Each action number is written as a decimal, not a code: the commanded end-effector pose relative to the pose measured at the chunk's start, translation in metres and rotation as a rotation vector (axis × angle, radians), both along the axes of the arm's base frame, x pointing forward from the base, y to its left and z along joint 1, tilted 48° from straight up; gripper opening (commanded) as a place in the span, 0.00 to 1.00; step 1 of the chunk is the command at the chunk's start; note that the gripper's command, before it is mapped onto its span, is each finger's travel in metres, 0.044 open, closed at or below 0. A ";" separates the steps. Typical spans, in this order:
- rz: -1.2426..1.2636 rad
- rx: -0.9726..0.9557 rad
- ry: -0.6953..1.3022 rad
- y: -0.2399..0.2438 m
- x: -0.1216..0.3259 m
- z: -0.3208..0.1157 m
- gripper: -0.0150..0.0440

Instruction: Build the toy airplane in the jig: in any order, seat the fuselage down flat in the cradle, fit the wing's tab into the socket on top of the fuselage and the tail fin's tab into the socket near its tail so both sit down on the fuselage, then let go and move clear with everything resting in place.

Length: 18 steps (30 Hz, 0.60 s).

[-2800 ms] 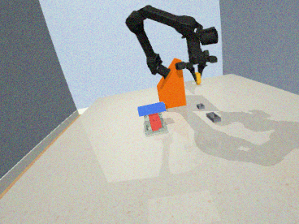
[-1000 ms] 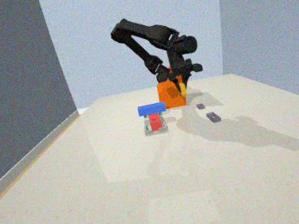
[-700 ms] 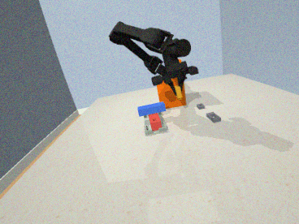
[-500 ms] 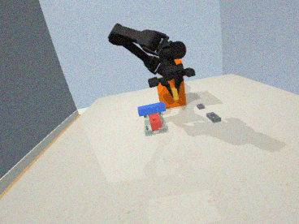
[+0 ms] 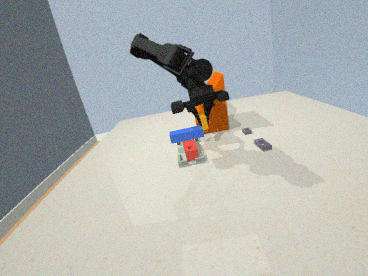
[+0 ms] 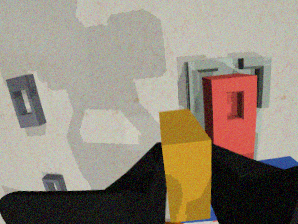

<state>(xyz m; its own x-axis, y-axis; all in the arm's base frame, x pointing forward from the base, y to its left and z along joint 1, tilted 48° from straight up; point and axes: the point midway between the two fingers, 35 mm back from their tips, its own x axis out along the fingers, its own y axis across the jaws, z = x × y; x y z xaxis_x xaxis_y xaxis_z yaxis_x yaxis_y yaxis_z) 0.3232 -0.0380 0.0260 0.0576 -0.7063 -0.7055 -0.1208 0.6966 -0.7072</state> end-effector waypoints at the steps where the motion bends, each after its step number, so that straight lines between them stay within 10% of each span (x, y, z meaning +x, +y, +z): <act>1: 0.005 -0.011 -0.006 -0.010 0.005 0.010 0.25; 18: 0.000 -0.054 0.005 -0.049 0.009 0.036 0.30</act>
<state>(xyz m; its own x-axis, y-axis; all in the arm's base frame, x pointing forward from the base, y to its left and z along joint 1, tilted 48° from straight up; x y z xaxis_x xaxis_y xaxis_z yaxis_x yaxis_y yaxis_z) 0.3301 -0.0830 0.0564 0.0473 -0.7386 -0.6725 -0.1228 0.6639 -0.7377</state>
